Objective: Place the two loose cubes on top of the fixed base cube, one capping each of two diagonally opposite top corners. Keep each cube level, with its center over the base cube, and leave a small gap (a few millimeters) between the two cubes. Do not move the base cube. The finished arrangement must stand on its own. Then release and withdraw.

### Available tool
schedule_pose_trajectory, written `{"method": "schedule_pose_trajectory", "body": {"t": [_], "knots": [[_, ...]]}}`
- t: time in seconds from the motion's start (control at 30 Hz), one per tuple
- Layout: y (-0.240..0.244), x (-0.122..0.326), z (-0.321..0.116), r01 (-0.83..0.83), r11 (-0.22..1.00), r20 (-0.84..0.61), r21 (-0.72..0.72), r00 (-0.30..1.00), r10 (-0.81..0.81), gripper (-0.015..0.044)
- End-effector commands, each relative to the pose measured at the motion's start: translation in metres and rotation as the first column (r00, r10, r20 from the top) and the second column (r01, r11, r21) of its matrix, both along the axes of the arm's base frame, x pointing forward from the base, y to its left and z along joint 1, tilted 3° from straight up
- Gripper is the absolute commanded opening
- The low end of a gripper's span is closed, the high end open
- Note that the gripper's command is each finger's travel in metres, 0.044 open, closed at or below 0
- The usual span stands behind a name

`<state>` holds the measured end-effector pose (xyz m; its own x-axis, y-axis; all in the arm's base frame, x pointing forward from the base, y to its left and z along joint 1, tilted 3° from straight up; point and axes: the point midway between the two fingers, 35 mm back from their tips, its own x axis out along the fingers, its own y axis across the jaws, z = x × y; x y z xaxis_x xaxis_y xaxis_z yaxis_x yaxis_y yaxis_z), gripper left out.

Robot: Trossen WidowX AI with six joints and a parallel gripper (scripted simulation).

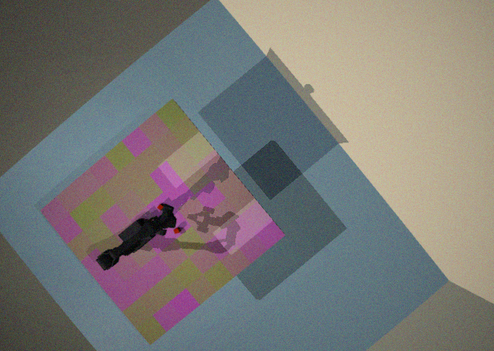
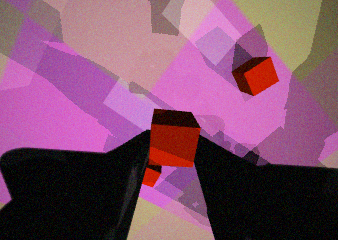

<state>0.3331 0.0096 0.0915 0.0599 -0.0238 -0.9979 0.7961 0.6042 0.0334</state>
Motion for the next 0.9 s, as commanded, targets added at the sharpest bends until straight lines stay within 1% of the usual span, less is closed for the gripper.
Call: {"method": "schedule_pose_trajectory", "body": {"t": [0.0, 0.13, 0.2, 0.43, 0.63, 0.87], "knots": [[0.000, -0.001, 0.014, 0.006, 1.000, 0.009, -0.004, 1.000, -0.006, 0.0105], [0.000, -0.003, 0.022, 0.006, 1.000, 0.009, -0.004, 1.000, -0.006, 0.0105], [0.002, -0.003, 0.021, -0.022, 1.000, 0.008, -0.006, 1.000, 0.022, 0.0105], [0.020, -0.006, 0.013, -0.308, 0.951, -0.004, -0.022, 0.951, 0.308, 0.0105], [0.037, -0.009, 0.007, -0.539, 0.841, -0.016, -0.033, 0.842, 0.539, 0.0105], [0.055, -0.014, -0.001, -0.764, 0.644, -0.034, -0.042, 0.646, 0.763, 0.0105]]}}
